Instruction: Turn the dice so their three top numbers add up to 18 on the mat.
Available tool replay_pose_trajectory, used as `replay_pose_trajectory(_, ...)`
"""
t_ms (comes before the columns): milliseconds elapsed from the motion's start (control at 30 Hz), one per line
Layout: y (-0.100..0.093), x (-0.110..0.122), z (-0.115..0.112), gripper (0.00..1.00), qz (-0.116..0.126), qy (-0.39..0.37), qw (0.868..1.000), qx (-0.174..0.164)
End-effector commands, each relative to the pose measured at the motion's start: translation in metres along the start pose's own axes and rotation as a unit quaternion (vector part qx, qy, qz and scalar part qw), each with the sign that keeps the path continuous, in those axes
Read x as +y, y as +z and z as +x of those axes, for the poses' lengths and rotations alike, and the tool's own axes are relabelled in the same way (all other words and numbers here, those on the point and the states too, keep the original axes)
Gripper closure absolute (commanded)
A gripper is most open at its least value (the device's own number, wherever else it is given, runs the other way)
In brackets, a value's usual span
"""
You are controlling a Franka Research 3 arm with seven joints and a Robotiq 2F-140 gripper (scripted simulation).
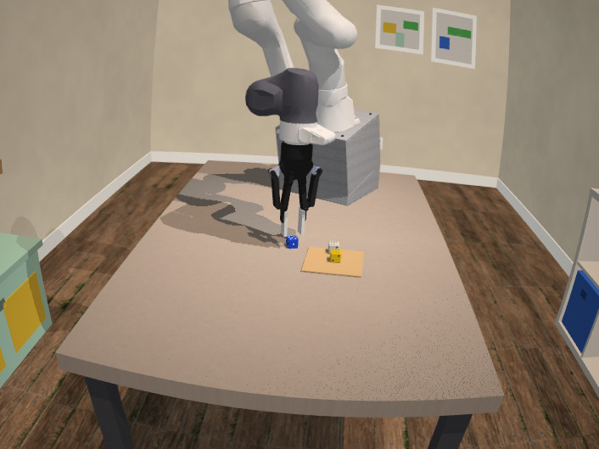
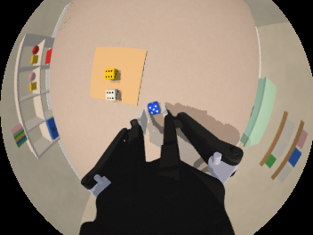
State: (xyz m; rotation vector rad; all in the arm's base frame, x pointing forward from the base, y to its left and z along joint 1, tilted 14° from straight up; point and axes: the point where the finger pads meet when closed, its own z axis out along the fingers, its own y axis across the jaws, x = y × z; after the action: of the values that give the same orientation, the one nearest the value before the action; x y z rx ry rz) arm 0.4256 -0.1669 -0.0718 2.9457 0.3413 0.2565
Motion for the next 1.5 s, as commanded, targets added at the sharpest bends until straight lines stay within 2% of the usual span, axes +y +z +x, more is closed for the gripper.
replay_pose_trajectory(0, 0.001, 0.002, -0.001, 0.75, -0.001, 0.001, 1.000, 0.000)
replay_pose_trajectory(900, 0.002, 0.002, -0.001, 0.75, -0.001, 0.001, 1.000, 0.000)
replay_pose_trajectory(1467, 0.023, 0.002, -0.001, 0.75, -0.001, 0.001, 1.000, 0.000)
